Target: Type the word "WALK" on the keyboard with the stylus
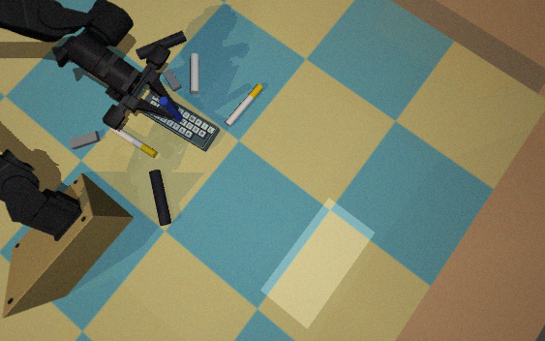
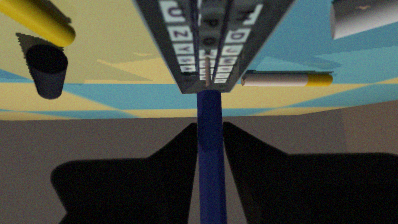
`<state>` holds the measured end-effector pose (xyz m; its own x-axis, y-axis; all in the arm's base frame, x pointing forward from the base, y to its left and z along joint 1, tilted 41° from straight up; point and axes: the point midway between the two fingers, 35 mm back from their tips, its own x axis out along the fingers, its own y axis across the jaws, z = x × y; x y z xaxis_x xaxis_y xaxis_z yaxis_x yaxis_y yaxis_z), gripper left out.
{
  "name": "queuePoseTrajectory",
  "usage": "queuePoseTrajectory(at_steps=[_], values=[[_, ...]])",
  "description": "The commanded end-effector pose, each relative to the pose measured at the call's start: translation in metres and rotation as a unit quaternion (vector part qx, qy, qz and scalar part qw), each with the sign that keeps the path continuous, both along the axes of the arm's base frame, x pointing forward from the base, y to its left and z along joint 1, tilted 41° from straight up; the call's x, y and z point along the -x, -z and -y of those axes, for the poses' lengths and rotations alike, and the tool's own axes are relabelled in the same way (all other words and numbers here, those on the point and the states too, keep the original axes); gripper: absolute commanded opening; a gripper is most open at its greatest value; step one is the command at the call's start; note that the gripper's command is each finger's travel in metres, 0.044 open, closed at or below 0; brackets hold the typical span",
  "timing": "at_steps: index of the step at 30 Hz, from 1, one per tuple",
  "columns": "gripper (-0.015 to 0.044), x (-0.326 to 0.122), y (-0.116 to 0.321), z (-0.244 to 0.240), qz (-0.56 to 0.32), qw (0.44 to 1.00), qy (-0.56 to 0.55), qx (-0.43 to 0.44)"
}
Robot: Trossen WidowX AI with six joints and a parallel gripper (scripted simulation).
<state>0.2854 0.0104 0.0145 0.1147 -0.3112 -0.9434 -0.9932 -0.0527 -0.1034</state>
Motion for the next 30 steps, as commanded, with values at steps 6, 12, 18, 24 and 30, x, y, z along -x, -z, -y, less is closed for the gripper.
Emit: queuePoseTrajectory(at_steps=[6,12,18,24,30], values=[[0.0081,0.001,0.005,-0.001,-0.002,1.0,0.001,0.004],[0.0081,0.001,0.006,-0.003,-0.002,1.0,0.001,0.004],[0.0081,0.001,0.005,-0.002,-0.002,1.0,0.001,0.004],[0.0081,0.001,-0.002,0.004,-0.002,1.0,0.001,0.004],[0.0081,0.002,-0.023,0.023,-0.002,1.0,0.001,0.004]])
